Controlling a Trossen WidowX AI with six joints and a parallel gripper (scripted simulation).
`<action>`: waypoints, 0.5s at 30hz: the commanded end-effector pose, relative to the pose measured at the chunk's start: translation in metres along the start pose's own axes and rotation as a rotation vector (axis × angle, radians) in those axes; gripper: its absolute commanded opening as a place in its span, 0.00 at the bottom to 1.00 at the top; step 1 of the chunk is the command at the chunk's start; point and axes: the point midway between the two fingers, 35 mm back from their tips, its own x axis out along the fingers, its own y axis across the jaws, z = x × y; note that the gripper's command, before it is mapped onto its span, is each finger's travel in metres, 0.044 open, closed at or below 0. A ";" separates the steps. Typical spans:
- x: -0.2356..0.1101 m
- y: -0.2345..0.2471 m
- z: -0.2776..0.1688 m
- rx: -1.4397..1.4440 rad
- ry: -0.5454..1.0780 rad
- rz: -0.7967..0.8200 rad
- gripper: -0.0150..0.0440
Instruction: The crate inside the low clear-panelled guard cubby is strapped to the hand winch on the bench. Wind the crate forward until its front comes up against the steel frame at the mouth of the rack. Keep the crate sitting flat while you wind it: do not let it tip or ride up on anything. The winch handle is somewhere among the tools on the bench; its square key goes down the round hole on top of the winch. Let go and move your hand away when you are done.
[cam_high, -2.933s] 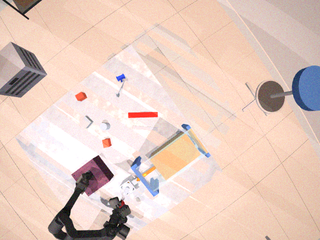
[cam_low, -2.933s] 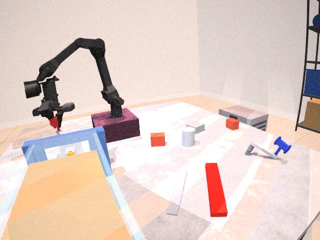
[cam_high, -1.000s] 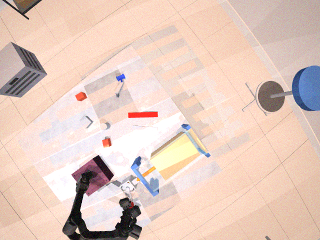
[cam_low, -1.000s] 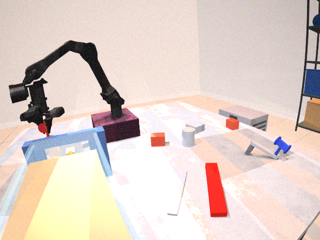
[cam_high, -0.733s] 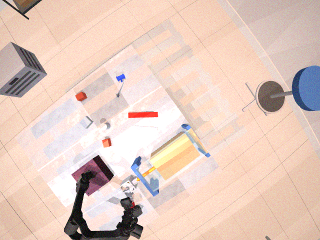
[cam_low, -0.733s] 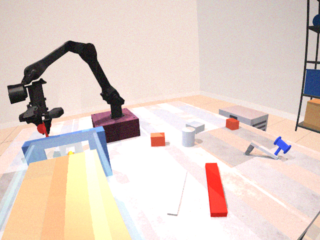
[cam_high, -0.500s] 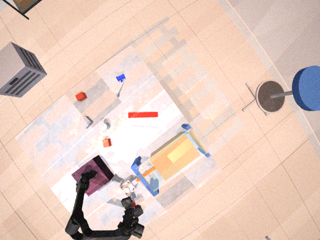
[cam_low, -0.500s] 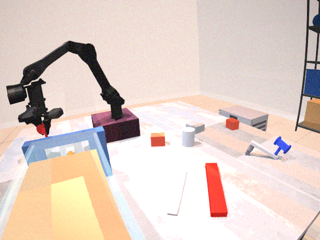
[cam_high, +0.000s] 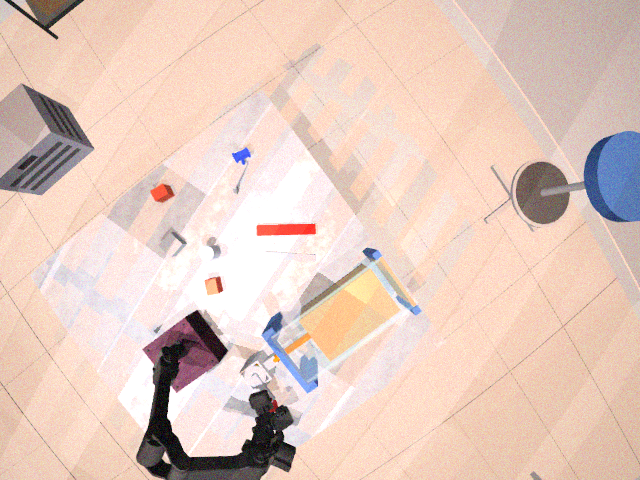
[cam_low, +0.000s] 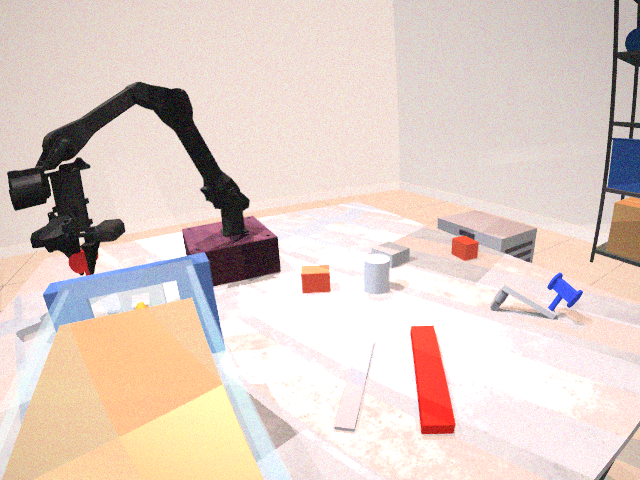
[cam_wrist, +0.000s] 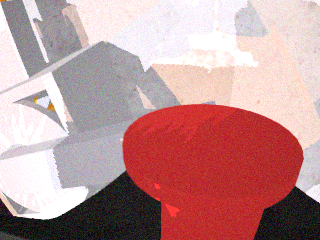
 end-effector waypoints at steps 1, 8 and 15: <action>0.000 0.010 0.016 -0.015 -0.025 0.018 0.25; 0.000 0.015 0.024 -0.015 -0.025 0.019 0.25; 0.000 0.021 0.031 -0.015 -0.026 0.019 0.25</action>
